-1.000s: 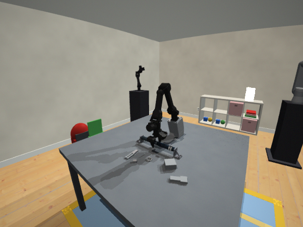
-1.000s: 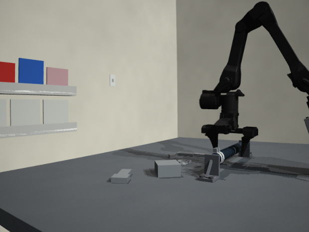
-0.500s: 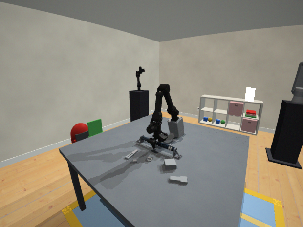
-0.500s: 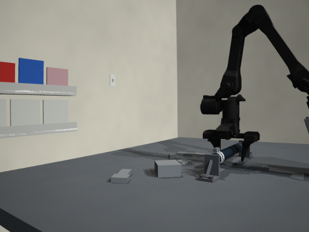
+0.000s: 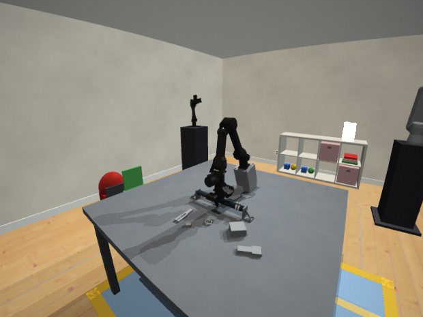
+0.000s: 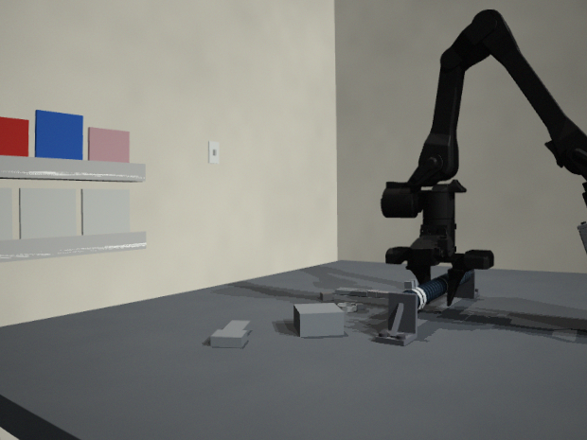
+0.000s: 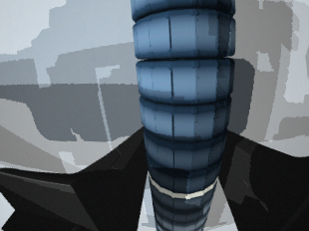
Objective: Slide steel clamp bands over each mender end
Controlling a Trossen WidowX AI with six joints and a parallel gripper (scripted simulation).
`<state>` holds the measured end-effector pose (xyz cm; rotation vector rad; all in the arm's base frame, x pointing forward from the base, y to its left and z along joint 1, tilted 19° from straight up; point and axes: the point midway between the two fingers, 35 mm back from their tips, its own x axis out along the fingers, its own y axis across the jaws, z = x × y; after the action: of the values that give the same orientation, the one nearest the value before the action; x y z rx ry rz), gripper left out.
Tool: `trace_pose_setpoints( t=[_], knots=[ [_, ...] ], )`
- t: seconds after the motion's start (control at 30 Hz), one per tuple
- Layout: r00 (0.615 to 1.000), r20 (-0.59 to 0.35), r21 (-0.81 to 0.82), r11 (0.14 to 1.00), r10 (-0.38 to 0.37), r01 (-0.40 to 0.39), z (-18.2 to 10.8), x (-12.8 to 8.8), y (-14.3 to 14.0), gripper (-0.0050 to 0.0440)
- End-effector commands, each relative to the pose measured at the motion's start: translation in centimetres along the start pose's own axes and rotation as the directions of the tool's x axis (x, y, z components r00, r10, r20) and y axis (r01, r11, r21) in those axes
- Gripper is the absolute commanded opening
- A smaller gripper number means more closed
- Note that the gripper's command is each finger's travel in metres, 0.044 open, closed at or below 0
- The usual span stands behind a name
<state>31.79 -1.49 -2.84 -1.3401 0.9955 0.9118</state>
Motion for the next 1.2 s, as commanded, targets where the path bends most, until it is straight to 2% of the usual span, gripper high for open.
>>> trace_pose_setpoints(
  t=[0.0,0.23,0.57,0.7,0.83,1.17],
  knots=[
    [1.000,0.002,-0.002,1.000,0.002,-0.002,0.01,0.09,0.08,0.0153],
    [1.000,0.002,-0.002,1.000,0.002,-0.002,0.01,0.09,0.08,0.0150],
    [1.000,0.002,-0.002,1.000,0.002,-0.002,0.01,0.09,0.08,0.0083],
    [1.000,0.002,-0.002,1.000,0.002,-0.002,0.01,0.09,0.08,0.0000],
    [1.000,0.002,-0.002,1.000,0.002,-0.002,0.01,0.09,0.08,0.0000],
    [1.000,0.002,-0.002,1.000,0.002,-0.002,0.01,0.09,0.08,0.0240]
  ],
)
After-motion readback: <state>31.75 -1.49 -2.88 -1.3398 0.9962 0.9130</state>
